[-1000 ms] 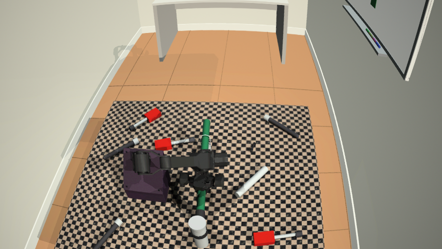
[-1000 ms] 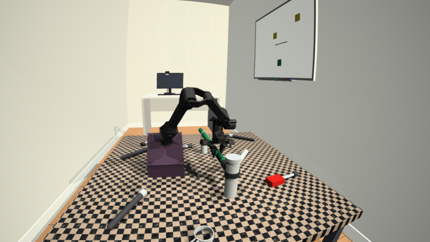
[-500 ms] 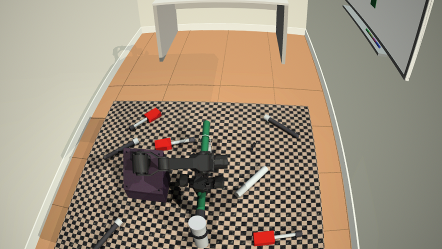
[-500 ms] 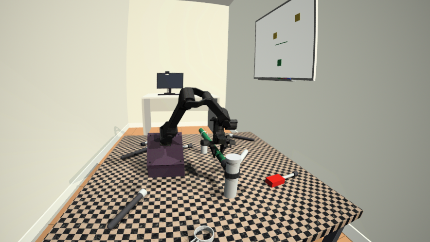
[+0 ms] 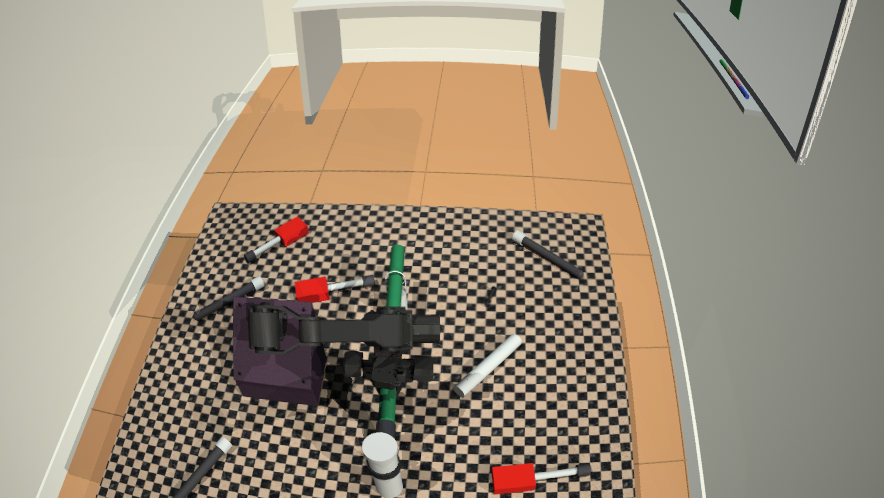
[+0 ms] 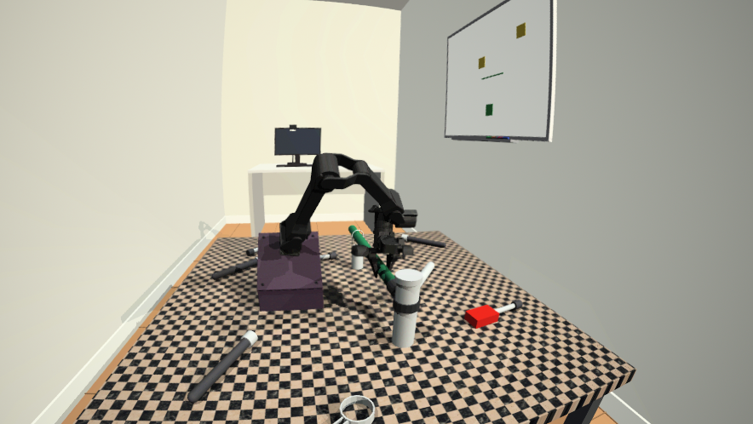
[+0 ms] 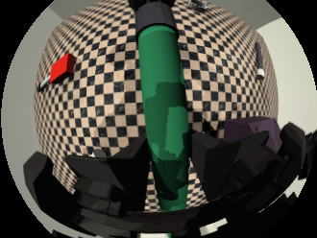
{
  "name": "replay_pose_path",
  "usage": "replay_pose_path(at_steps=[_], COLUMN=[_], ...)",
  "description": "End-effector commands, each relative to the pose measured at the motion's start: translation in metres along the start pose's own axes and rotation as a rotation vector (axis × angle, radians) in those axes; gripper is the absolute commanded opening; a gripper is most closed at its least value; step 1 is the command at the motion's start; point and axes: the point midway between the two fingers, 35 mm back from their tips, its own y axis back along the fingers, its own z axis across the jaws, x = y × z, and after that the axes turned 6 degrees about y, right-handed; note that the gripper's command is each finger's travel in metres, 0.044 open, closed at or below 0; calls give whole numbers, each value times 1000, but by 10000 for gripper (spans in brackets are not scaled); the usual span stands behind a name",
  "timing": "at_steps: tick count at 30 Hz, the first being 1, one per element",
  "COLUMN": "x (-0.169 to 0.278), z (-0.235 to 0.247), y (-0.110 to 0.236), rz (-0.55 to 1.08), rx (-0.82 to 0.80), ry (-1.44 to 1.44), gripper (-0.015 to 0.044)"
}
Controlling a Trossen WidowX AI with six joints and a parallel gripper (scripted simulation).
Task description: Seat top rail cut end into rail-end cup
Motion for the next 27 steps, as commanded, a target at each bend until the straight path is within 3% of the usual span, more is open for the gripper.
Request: replay_pose_path(at_steps=[1,4,15,21,27], x=[1,1,2,13,27], z=[0,0,0,2,1], y=[0,0,2,19,42], rz=[0,0,1,8,7], rx=[-1,-1,-1,-2,0], ry=[0,0,0,1,0], gripper=[0,0,289,440,440])
